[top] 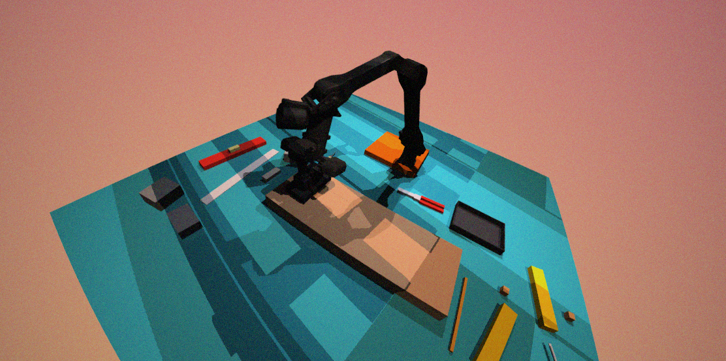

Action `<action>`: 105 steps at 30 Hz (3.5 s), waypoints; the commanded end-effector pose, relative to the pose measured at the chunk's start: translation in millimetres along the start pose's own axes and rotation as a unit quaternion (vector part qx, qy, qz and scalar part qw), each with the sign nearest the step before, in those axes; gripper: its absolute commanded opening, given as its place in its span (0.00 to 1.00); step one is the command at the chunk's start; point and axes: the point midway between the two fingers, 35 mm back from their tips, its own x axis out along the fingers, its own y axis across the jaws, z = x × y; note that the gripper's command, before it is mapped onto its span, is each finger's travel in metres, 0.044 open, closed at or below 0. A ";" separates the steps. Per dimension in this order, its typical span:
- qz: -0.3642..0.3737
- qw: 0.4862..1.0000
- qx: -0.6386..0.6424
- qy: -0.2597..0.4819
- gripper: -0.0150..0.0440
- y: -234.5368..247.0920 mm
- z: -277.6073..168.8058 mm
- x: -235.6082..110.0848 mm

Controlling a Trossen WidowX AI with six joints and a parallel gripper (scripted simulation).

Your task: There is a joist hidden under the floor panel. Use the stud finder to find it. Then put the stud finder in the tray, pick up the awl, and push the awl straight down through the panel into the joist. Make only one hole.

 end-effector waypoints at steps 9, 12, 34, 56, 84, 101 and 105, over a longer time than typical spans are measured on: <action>-0.005 1.000 -0.002 -0.008 0.25 -5.7 20.1 -50.4; -0.005 1.000 -0.002 -0.008 0.25 -5.9 22.9 -63.5; 0.016 0.997 -0.072 -0.010 0.25 53.6 44.5 -85.8; 0.070 0.965 -0.251 -0.014 0.25 209.9 47.9 -79.9; 0.136 0.875 -0.465 -0.015 0.25 382.4 -29.3 -91.3; 0.173 0.794 -0.582 -0.014 0.25 456.5 -110.1 -105.7; 0.181 0.773 -0.608 -0.013 0.25 469.7 -131.6 -109.6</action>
